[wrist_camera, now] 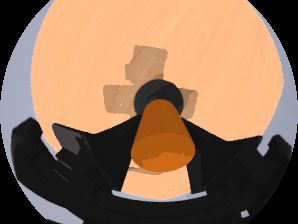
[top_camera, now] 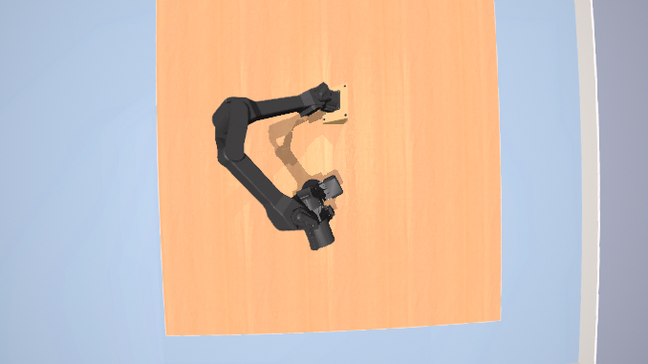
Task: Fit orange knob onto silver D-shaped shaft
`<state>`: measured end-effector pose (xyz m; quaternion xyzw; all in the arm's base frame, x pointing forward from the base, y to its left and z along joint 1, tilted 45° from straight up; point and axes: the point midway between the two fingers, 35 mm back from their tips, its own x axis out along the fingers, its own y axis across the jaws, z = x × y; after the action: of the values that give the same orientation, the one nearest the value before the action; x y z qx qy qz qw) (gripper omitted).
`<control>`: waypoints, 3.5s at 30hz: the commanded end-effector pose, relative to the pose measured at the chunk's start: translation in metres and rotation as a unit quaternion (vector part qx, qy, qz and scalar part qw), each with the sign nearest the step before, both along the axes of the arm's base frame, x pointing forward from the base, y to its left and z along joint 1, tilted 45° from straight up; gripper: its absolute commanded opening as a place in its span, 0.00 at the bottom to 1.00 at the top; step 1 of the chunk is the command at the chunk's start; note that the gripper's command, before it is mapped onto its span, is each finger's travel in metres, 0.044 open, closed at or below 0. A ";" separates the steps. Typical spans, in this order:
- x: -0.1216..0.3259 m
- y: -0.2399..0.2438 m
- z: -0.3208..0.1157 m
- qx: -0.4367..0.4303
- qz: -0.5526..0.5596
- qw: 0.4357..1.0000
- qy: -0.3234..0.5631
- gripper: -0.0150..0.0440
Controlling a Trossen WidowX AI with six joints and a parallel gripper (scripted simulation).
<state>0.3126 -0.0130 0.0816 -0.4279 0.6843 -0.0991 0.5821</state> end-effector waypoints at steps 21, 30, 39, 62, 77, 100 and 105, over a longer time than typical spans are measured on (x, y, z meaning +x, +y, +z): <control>0.001 0.000 0.000 0.000 -0.011 1.000 -0.014 0.25; 0.001 -0.001 0.000 -0.001 -0.004 1.000 -0.008 0.25; 0.000 0.001 0.001 -0.001 -0.001 1.000 -0.004 0.25; -0.002 0.000 0.000 -0.003 0.022 1.000 0.018 0.25; -0.002 -0.002 -0.002 -0.003 0.021 1.000 0.017 0.25; -0.001 -0.012 -0.011 -0.001 0.015 1.000 0.015 0.25; -0.001 -0.012 -0.011 -0.001 0.015 1.000 0.015 0.39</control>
<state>0.3117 -0.0255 0.0700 -0.4402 0.6870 -0.0847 0.5719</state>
